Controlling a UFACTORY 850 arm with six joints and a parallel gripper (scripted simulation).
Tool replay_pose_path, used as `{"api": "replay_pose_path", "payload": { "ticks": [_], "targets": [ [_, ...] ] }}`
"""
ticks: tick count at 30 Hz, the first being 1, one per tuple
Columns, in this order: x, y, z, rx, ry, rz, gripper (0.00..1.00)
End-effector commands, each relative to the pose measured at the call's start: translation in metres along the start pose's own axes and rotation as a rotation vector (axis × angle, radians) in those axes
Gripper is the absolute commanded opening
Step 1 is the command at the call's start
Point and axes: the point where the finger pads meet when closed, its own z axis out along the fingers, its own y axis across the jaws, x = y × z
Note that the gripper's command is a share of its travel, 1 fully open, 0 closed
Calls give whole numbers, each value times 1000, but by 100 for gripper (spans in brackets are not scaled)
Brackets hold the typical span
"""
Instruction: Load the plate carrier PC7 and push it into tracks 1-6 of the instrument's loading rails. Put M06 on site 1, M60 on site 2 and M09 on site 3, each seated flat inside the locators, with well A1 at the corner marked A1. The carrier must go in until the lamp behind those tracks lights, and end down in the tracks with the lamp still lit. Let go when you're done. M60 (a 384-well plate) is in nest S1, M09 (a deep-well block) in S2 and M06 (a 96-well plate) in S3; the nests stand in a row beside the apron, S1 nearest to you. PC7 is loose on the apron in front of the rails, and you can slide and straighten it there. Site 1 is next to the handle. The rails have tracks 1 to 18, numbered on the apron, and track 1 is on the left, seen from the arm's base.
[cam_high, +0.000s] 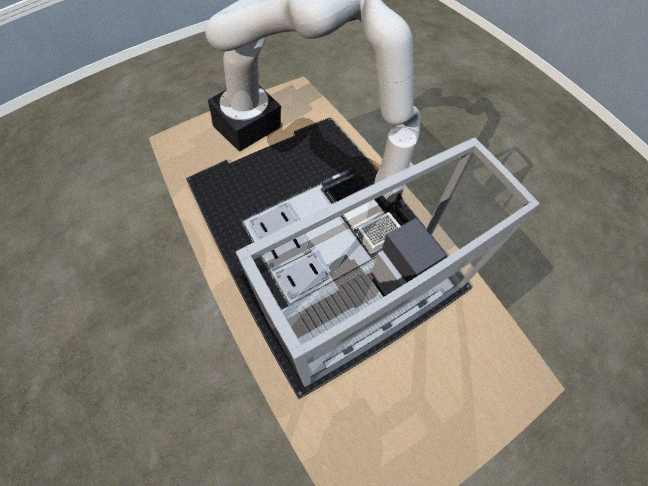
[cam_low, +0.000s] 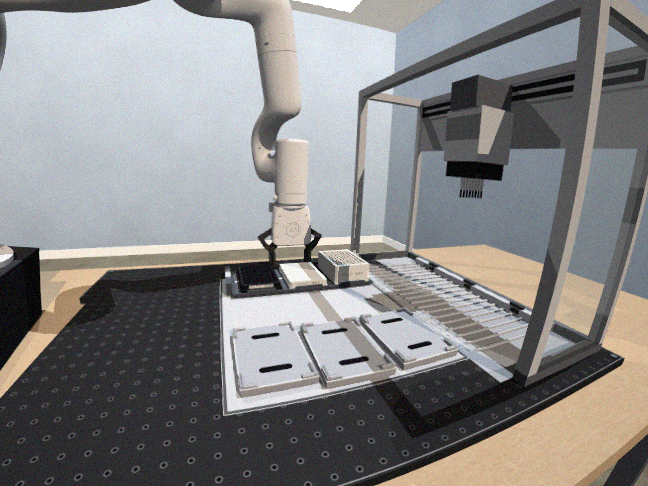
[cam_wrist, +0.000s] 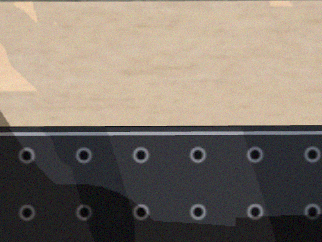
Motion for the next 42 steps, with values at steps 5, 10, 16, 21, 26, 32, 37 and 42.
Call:
{"api": "replay_pose_path", "payload": {
  "ticks": [5,10,16,21,26,32,37,42],
  "targets": [
    [-2,1,-1,-2,1,0,100],
    [-3,1,-1,-2,1,0,100],
    [-6,1,-1,-2,1,0,100],
    [-9,1,-1,-2,1,0,100],
    [-10,1,-1,-2,1,0,100],
    [-13,1,-1,-2,1,0,100],
    [-16,1,-1,-2,1,0,100],
    [-18,1,-1,-2,1,0,100]
  ]
}}
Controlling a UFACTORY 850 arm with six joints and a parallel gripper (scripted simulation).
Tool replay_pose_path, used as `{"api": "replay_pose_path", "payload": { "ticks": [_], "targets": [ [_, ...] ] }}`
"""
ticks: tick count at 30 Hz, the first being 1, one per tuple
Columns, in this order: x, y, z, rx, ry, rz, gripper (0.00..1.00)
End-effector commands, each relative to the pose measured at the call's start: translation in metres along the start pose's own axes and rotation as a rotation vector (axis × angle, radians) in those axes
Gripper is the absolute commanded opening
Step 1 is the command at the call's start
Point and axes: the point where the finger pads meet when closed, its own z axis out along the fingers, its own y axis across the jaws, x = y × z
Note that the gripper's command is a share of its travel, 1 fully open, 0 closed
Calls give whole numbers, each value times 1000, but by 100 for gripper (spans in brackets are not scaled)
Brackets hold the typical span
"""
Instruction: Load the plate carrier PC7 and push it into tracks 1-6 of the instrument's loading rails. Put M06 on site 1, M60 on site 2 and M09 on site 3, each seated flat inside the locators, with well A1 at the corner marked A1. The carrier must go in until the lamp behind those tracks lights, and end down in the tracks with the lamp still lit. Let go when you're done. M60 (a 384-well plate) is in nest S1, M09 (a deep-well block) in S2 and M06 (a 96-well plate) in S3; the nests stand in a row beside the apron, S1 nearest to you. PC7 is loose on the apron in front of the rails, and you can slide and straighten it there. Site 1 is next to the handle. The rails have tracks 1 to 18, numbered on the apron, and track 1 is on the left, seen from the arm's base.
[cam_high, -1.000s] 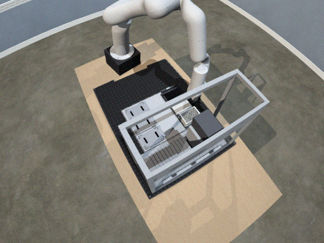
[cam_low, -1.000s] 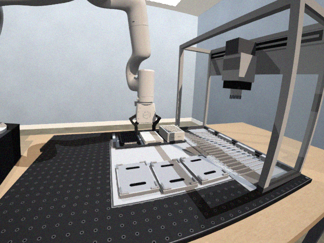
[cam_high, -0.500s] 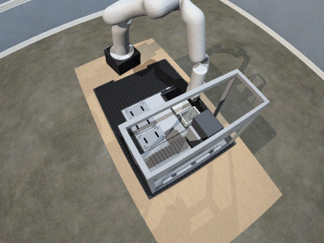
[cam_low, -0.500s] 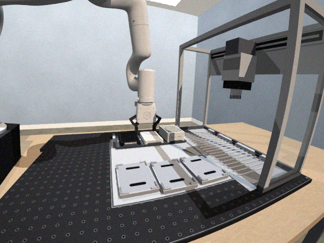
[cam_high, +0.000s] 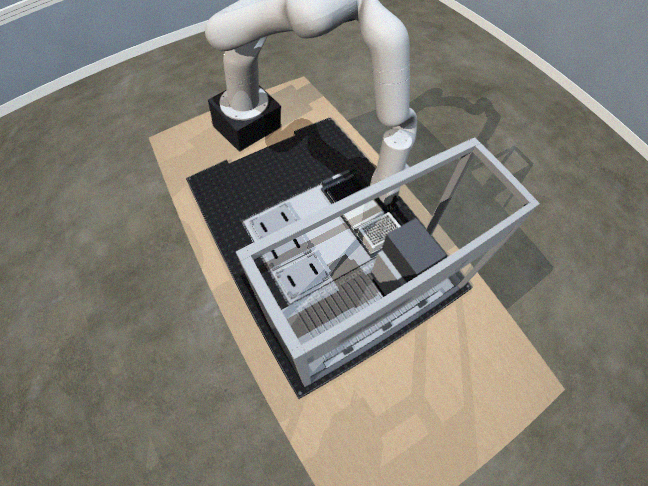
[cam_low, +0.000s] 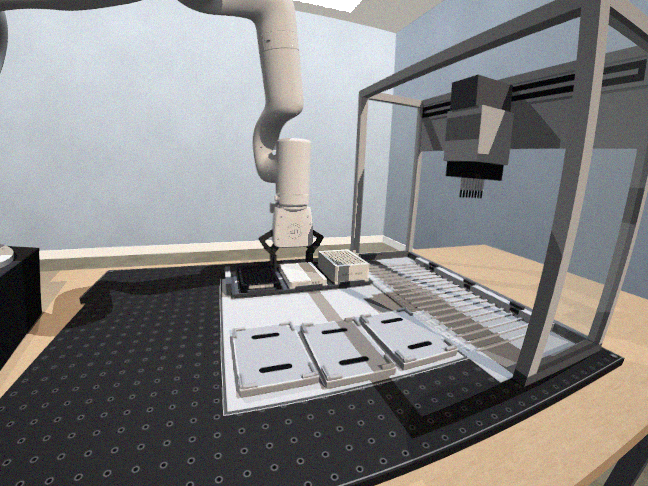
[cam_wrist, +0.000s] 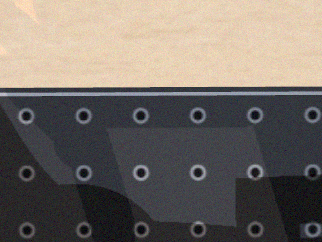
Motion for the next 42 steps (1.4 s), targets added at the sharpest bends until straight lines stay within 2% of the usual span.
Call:
{"api": "replay_pose_path", "payload": {
  "ticks": [1,42],
  "targets": [
    [0,1,-1,-2,1,0,100],
    [-19,1,-1,-2,1,0,100]
  ]
}}
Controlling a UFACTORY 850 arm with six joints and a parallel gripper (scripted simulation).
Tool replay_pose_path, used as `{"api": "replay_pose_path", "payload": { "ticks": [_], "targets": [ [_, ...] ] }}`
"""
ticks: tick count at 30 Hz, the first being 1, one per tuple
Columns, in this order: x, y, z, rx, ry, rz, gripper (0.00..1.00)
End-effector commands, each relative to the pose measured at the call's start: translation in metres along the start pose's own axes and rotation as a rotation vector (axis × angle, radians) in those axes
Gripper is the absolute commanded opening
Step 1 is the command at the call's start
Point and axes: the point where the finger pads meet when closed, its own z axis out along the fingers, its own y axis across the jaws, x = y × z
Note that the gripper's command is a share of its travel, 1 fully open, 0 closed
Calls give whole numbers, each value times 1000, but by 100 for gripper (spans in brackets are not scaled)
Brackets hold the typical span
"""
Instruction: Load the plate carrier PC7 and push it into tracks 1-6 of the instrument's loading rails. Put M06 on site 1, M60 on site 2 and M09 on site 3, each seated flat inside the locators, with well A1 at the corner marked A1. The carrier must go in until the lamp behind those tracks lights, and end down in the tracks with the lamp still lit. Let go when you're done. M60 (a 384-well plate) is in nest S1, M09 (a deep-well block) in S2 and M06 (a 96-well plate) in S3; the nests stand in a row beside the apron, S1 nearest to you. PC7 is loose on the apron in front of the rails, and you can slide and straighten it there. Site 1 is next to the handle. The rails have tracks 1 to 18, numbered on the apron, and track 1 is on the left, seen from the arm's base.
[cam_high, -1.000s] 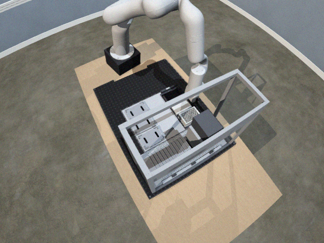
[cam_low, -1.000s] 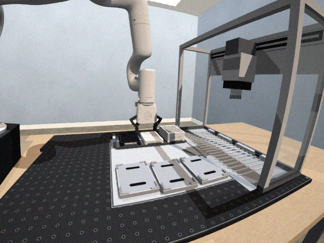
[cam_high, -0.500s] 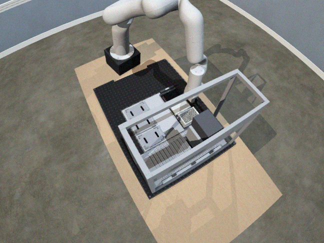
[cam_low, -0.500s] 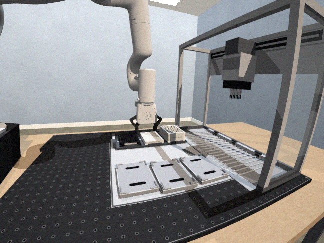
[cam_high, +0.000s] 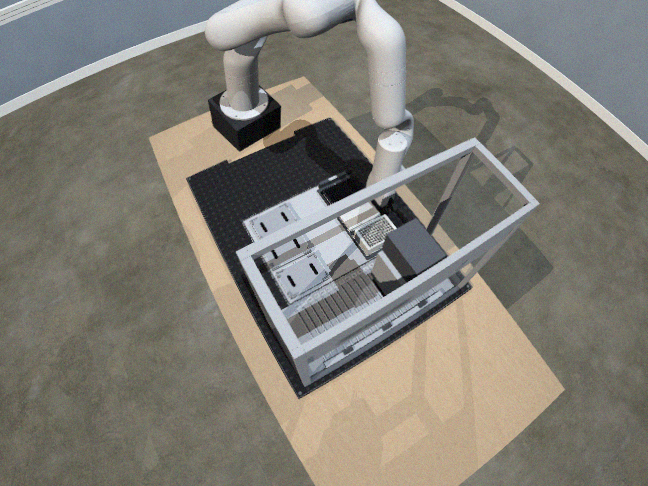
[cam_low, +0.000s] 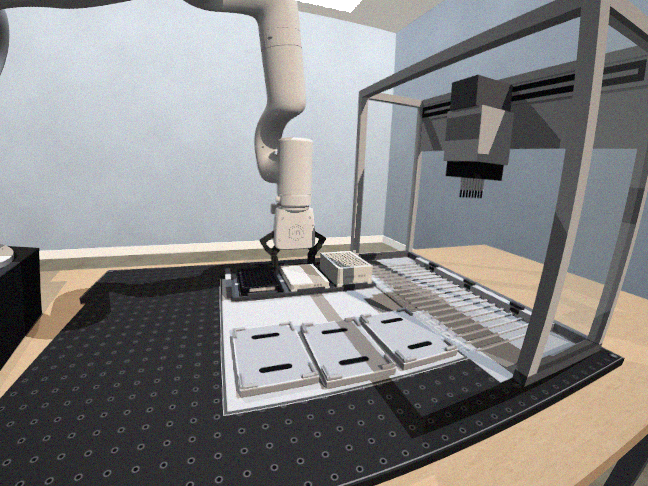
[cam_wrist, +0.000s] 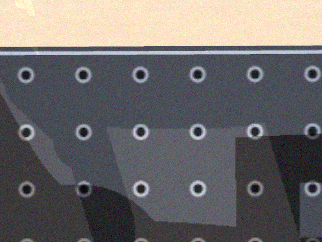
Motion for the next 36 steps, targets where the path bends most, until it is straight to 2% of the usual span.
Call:
{"api": "replay_pose_path", "payload": {
  "ticks": [1,36],
  "targets": [
    [-1,1,-1,-1,1,0,100],
    [-8,1,-1,-1,1,0,100]
  ]
}}
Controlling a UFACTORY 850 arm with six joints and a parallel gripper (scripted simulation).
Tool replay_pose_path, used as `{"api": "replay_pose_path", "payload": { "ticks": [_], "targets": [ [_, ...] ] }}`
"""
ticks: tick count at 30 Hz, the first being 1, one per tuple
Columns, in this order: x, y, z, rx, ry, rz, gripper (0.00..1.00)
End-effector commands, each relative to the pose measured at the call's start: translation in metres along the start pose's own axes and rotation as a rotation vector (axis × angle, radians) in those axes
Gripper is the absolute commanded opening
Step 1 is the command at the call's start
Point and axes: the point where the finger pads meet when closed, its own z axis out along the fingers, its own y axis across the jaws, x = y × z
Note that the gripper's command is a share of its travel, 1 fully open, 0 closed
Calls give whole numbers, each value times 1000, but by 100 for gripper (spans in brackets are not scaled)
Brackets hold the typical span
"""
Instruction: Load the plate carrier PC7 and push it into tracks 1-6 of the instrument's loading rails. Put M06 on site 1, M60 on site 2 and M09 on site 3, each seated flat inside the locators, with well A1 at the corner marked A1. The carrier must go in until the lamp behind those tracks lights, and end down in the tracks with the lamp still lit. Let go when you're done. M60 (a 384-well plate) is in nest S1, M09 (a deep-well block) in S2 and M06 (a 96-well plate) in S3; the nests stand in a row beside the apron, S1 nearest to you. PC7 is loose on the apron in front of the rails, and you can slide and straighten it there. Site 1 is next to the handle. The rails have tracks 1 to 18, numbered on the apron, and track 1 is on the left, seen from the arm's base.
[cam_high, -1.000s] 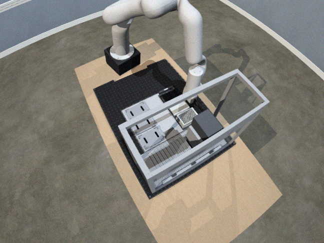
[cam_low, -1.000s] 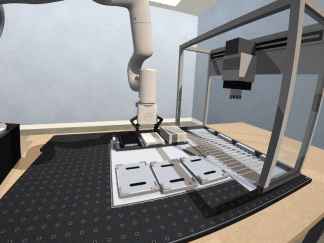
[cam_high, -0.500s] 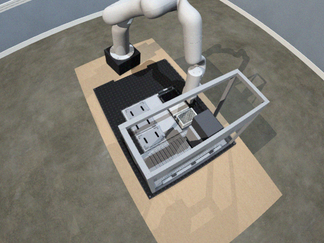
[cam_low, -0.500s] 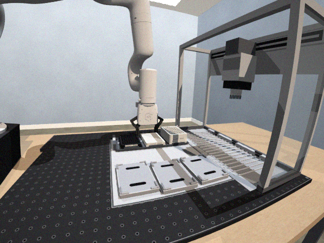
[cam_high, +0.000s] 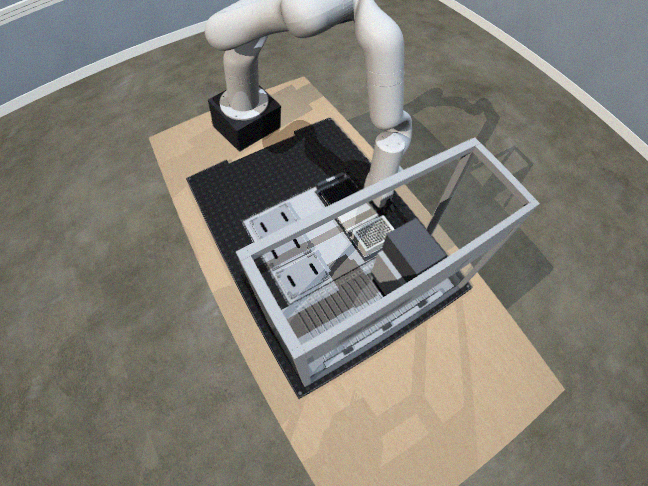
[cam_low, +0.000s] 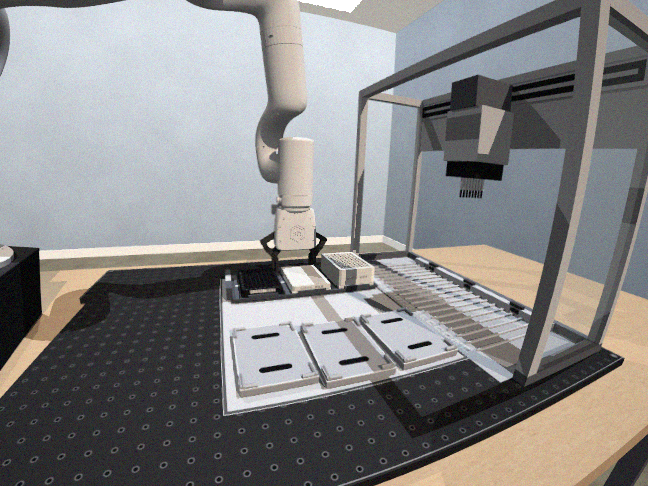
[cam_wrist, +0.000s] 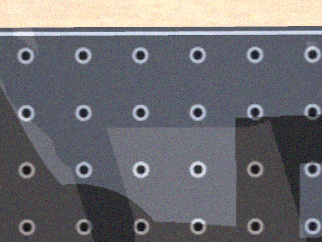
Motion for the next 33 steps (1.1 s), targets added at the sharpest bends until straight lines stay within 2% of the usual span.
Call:
{"api": "replay_pose_path", "payload": {
  "ticks": [1,33],
  "targets": [
    [2,1,-1,-1,1,0,100],
    [20,1,-1,-1,1,0,100]
  ]
}}
